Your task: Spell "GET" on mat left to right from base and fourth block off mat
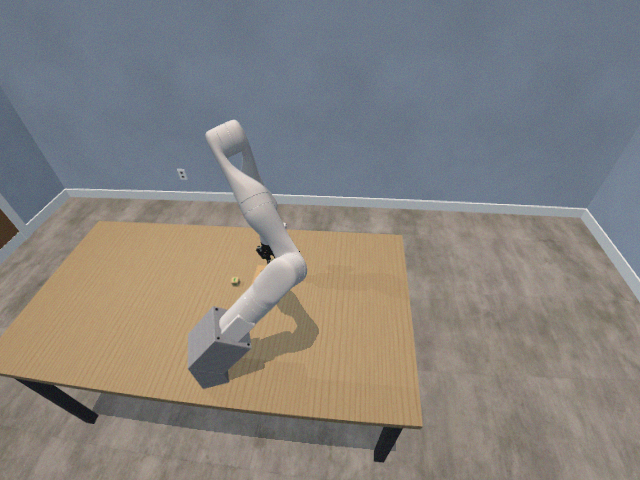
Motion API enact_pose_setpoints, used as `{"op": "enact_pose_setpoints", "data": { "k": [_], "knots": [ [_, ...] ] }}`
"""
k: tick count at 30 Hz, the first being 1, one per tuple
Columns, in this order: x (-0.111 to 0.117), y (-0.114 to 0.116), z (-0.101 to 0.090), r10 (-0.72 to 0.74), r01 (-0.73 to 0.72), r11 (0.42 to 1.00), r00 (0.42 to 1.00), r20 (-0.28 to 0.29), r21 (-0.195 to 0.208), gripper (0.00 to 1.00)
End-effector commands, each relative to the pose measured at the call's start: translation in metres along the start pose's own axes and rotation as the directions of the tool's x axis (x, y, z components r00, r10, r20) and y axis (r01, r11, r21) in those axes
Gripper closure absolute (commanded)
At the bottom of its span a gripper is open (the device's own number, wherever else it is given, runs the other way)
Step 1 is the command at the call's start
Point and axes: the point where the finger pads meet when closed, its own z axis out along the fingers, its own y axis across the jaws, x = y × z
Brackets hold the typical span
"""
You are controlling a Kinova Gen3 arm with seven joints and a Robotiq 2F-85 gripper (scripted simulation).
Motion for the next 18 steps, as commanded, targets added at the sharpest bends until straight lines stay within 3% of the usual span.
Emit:
{"op": "enact_pose_setpoints", "data": {
  "k": [1, 7, 18],
  "knots": [
    [0.003, -0.007, -0.016, -0.015, 0.015, 1.000, 1.000, -0.016, 0.005, 0.74],
    [0.003, -0.007, -0.027, -0.015, 0.015, 1.000, 1.000, -0.016, 0.005, 0.74],
    [0.003, -0.007, -0.028, -0.015, 0.015, 1.000, 1.000, -0.016, 0.005, 0.74]
  ]
}}
